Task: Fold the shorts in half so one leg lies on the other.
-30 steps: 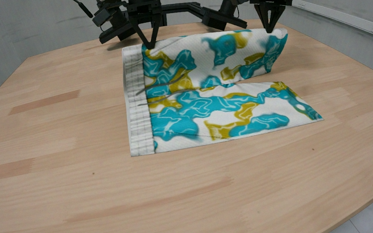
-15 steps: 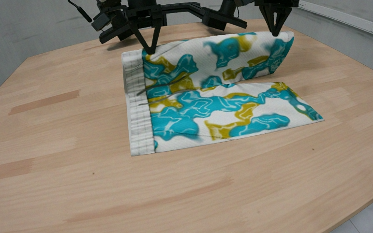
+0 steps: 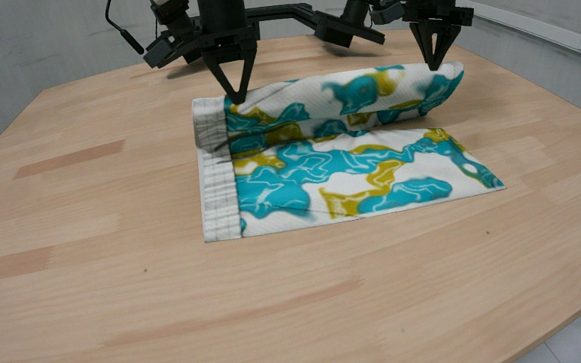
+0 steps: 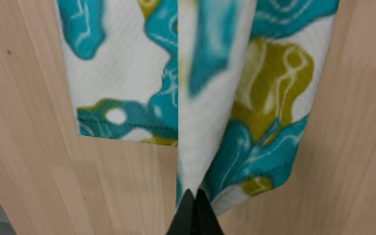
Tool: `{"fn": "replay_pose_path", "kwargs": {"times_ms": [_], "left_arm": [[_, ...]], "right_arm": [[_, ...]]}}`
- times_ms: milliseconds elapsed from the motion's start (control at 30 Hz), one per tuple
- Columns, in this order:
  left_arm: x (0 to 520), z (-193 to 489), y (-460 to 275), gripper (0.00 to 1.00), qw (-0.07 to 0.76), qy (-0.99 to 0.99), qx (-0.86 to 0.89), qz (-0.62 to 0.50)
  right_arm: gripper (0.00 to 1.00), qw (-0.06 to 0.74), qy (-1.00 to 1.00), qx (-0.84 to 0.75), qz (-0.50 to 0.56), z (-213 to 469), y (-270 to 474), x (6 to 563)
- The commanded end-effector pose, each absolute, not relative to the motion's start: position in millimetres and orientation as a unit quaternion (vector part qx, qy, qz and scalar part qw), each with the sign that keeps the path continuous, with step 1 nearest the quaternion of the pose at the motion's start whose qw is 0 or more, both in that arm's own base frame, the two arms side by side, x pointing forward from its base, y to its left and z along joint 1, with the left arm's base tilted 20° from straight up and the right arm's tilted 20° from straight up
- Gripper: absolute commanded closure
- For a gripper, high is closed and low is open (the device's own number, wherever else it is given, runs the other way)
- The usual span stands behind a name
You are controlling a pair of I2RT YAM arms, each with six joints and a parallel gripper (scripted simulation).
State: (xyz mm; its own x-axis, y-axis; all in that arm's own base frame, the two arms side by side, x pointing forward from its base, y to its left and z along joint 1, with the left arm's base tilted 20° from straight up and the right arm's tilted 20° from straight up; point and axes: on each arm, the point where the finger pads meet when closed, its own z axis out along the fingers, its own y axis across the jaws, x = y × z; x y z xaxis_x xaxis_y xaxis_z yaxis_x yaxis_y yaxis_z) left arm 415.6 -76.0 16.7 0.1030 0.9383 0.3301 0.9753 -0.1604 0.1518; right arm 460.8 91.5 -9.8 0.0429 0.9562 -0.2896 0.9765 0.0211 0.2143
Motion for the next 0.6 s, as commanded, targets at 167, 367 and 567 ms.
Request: {"fn": "replay_pose_path", "kwargs": {"times_ms": [167,367,567], "left_arm": [[442.8,8.9,-68.7,1.00,0.056,-0.645,-0.739,-0.184],[463.8,-7.5,-66.9,1.00,0.060,-0.639,-0.747,-0.173],[467.3,19.2,-68.2,1.00,0.039,-0.644,-0.739,-0.194]], "right_arm": [[1.00,0.198,0.686,0.700,-0.015,-16.2,83.0,483.8],[1.00,0.218,0.683,0.697,0.014,-28.2,78.2,512.3],[1.00,0.217,0.679,0.701,0.013,-10.9,76.0,507.9]]}}
